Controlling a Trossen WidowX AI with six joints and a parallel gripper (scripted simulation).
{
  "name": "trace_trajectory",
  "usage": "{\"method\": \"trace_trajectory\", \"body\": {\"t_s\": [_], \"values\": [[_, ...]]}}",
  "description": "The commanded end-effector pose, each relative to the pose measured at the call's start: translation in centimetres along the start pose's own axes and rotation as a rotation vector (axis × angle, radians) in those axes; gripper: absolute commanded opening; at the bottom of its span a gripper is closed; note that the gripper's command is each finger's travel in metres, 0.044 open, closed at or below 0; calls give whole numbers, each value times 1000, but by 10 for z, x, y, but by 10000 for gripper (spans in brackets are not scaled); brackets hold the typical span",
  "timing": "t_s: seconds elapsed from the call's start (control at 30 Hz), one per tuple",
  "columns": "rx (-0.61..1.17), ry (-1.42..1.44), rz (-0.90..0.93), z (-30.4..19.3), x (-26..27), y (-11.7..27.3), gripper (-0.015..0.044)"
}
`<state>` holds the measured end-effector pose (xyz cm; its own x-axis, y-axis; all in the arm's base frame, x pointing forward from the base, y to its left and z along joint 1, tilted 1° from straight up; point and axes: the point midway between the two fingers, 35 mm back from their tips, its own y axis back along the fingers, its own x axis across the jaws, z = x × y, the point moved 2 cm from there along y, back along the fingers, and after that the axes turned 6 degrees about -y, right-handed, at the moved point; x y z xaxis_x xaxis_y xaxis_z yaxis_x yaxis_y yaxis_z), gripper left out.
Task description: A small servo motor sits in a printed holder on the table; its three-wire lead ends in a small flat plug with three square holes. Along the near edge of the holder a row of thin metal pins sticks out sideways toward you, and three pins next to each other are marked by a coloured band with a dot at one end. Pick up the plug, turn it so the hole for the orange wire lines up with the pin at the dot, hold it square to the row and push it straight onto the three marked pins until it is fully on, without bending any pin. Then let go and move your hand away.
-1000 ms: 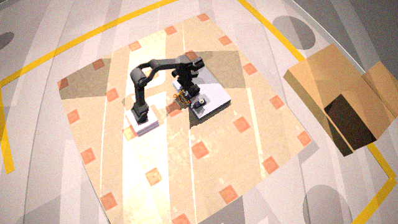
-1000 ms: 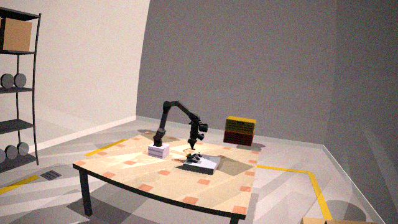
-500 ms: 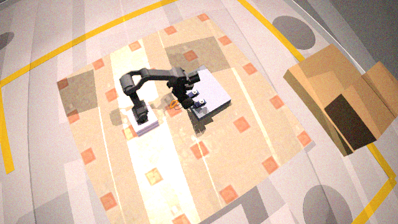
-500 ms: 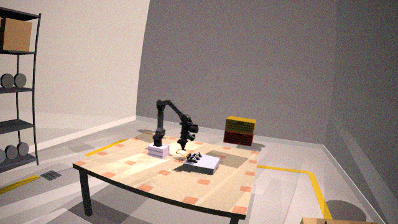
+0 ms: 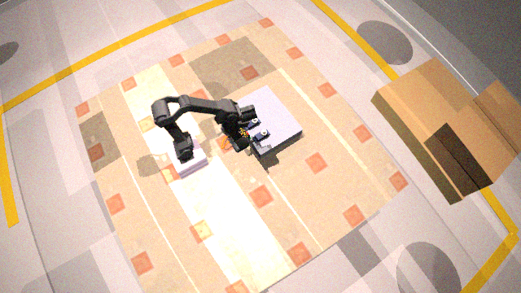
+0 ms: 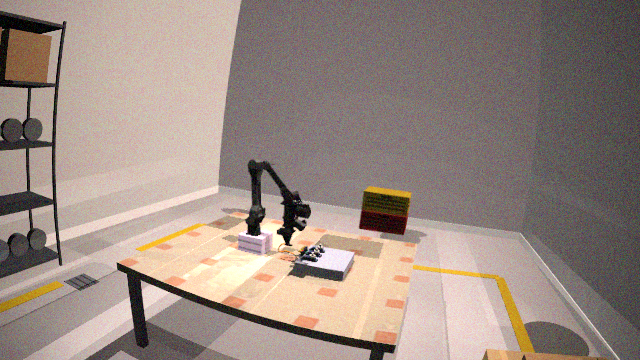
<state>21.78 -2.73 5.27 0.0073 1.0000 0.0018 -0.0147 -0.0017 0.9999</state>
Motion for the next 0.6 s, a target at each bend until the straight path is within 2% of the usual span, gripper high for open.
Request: {"method": "trace_trajectory", "body": {"t_s": [0.0, 0.57], "values": [[17, 6, -2, -4, 0, -19, 0], [14, 6, -1, 30, 4, -19, 0]]}}
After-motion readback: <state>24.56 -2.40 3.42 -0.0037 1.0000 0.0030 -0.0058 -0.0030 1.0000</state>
